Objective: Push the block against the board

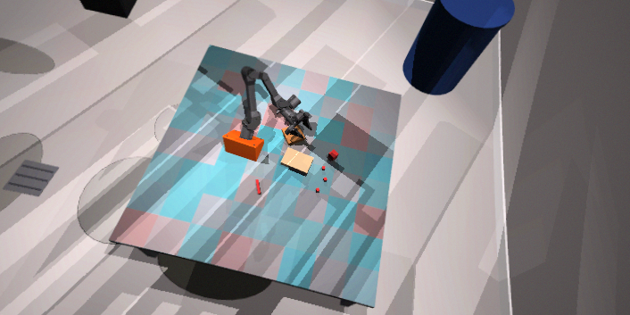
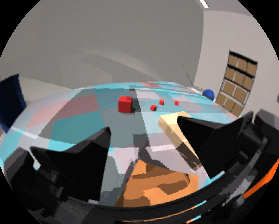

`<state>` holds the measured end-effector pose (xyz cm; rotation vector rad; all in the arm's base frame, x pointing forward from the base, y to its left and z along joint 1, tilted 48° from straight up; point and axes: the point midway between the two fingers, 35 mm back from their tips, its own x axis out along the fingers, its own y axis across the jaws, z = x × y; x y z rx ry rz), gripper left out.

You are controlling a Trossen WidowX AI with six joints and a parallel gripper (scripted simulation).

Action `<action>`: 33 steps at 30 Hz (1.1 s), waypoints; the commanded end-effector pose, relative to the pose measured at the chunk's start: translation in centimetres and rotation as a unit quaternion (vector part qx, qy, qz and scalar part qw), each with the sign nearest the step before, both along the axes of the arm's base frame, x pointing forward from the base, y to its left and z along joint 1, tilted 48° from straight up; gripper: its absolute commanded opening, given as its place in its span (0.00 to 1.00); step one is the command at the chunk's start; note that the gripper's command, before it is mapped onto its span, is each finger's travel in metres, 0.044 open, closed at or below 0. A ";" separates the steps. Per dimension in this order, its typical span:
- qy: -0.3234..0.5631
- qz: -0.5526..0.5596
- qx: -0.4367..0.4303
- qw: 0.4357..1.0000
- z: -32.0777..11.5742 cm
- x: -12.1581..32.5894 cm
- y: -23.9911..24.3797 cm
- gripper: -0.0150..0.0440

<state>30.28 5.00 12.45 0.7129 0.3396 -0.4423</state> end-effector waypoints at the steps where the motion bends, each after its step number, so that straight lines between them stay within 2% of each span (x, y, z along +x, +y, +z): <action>1: 0.000 0.000 0.000 1.000 0.0 0.0 0.0 0.89; 4: 0.006 0.006 -0.007 1.000 0.0 0.0 0.0 0.75; 15: 0.098 0.116 -0.118 0.981 -0.9 -0.2 -0.4 0.26; 22: 0.149 0.195 -0.182 0.952 -1.4 -0.6 -0.6 0.25; 33: 0.179 0.261 -0.237 0.918 -1.7 -1.1 -1.3 0.25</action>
